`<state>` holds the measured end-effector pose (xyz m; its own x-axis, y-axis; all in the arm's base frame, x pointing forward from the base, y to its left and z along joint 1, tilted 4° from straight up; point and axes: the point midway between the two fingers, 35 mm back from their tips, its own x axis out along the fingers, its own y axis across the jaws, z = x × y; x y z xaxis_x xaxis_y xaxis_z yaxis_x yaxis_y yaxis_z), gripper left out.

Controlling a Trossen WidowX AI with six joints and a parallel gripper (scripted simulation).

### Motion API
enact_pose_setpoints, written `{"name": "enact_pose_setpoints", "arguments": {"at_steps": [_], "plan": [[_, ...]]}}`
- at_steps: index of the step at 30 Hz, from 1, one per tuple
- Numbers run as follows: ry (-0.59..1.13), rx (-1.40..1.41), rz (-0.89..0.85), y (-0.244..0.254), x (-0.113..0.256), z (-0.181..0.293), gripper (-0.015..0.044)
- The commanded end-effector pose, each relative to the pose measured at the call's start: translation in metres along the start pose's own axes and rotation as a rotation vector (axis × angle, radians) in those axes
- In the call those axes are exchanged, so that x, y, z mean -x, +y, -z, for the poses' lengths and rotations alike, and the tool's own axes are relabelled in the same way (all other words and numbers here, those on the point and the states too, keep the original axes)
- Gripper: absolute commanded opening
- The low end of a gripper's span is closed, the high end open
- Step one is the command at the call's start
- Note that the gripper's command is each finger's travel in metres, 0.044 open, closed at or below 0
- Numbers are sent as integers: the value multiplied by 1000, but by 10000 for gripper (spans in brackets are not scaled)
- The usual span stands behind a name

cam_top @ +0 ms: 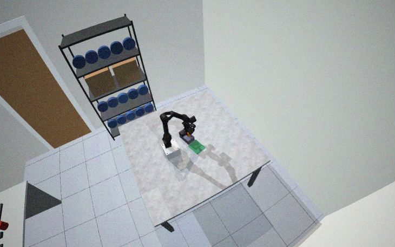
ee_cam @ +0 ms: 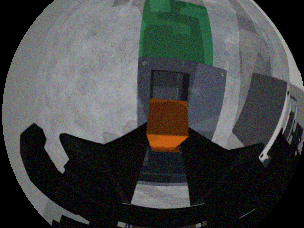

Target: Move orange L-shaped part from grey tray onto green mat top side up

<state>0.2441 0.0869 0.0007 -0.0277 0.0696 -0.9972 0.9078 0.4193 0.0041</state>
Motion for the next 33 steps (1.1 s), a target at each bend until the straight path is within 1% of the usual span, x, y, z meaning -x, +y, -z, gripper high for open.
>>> {"name": "enact_pose_setpoints", "arguments": {"at_steps": [1,33], "plan": [[0,0,-1,0,1,0,0],[-5,-4,1,0,46,-1,0]]}}
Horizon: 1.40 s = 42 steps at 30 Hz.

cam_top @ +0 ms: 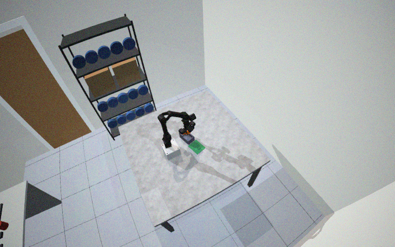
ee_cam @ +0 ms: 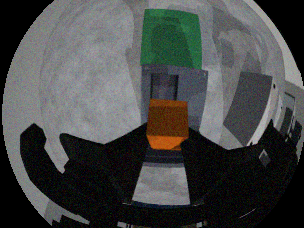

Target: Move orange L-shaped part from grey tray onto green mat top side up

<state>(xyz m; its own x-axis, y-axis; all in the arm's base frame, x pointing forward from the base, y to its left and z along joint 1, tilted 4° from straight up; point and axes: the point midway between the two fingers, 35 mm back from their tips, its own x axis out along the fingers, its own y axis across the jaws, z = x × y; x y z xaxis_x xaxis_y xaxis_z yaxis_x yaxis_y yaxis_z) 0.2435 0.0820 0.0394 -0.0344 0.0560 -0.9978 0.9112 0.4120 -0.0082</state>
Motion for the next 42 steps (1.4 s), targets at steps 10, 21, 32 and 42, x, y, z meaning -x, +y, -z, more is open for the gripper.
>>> {"name": "enact_pose_setpoints", "arguments": {"at_steps": [10,21,32,42], "plan": [[4,4,-11,2,22,1,0],[4,4,-11,2,39,1,0],[4,4,-11,2,47,1,0],[2,4,-10,0,47,-21,0]]}}
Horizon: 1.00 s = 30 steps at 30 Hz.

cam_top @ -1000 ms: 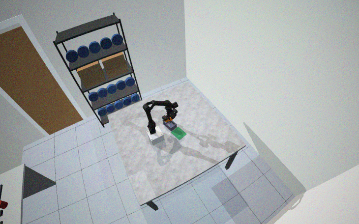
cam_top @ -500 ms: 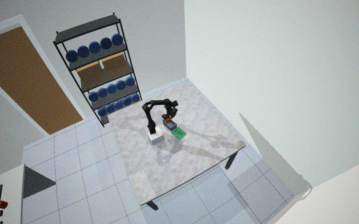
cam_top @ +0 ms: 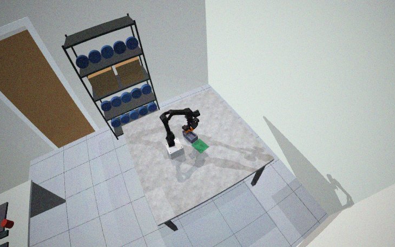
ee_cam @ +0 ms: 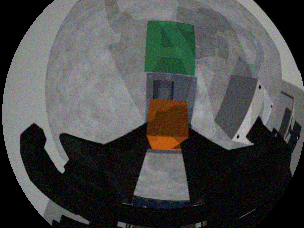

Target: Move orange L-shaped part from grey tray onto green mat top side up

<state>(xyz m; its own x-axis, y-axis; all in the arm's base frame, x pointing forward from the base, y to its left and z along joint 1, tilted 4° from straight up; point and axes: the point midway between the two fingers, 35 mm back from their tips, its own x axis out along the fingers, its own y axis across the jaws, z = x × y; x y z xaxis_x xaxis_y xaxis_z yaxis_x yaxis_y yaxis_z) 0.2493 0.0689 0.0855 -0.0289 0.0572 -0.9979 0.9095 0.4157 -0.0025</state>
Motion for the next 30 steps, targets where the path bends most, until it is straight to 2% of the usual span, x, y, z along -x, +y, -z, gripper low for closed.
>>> {"name": "enact_pose_setpoints", "arguments": {"at_steps": [1,30], "plan": [[3,0,-5,0,-1,-14,0],[-9,0,-3,-12,-1,-139,0]]}}
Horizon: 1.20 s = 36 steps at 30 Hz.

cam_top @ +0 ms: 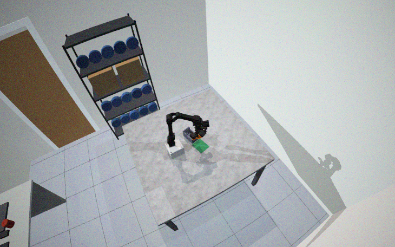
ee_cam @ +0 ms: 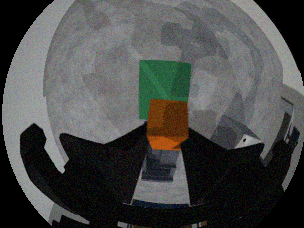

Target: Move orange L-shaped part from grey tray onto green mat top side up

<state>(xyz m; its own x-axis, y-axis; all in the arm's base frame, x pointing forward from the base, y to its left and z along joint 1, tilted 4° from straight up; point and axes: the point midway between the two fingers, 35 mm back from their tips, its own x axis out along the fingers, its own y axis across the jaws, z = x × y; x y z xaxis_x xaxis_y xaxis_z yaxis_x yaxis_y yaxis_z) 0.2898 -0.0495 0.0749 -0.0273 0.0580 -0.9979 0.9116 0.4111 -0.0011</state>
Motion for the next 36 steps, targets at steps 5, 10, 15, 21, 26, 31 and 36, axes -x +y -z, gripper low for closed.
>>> {"name": "enact_pose_setpoints", "arguments": {"at_steps": [5,10,15,21,26,31,36], "plan": [[-11,4,-1,-1,2,-30,0],[-11,4,-1,-1,1,-30,0],[-11,4,-1,-1,-6,-30,0],[-11,4,-1,-1,-16,-30,0],[-11,4,-1,-1,-24,-30,0],[-11,4,-1,-1,-31,-30,0],[-11,4,-1,-1,-39,-30,0]]}}
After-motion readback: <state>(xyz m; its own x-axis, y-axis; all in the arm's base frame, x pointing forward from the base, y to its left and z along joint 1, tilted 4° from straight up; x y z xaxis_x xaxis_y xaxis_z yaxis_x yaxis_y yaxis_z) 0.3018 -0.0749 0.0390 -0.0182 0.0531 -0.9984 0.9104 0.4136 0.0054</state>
